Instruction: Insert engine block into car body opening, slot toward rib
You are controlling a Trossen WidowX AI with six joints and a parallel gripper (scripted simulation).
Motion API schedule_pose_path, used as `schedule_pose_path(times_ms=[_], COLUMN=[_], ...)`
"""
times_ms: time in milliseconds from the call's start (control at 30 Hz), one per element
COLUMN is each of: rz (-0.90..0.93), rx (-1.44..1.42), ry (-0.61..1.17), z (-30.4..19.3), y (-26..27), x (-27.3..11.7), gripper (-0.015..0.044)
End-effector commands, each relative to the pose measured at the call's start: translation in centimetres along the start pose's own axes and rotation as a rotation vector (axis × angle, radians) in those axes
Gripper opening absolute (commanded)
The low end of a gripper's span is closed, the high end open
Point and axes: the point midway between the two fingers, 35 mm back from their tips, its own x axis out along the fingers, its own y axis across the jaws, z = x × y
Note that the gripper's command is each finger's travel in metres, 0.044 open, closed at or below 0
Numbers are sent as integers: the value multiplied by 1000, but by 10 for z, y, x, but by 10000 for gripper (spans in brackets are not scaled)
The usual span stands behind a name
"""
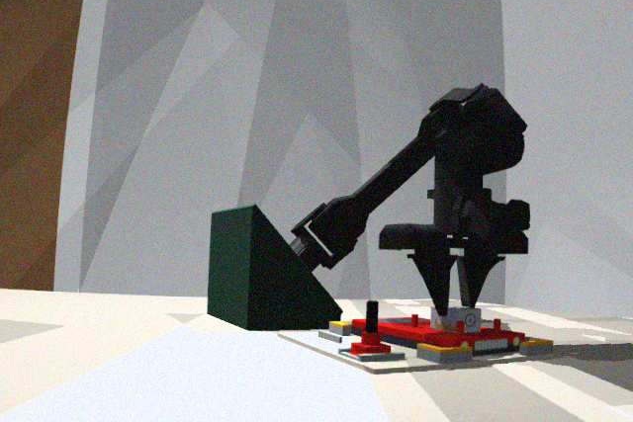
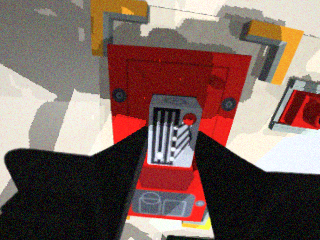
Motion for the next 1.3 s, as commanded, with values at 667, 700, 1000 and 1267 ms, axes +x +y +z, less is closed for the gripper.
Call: schedule_pose_path(times_ms=[667, 700, 1000, 1267], rz=[0, 0, 3, 3], rx=[0, 0, 5, 5], ry=[0, 0, 0, 0], z=[0, 0, 0, 0], y=[0, 0, 0, 0], x=[0, 0, -13, -13], gripper=[440, 440, 440, 256])
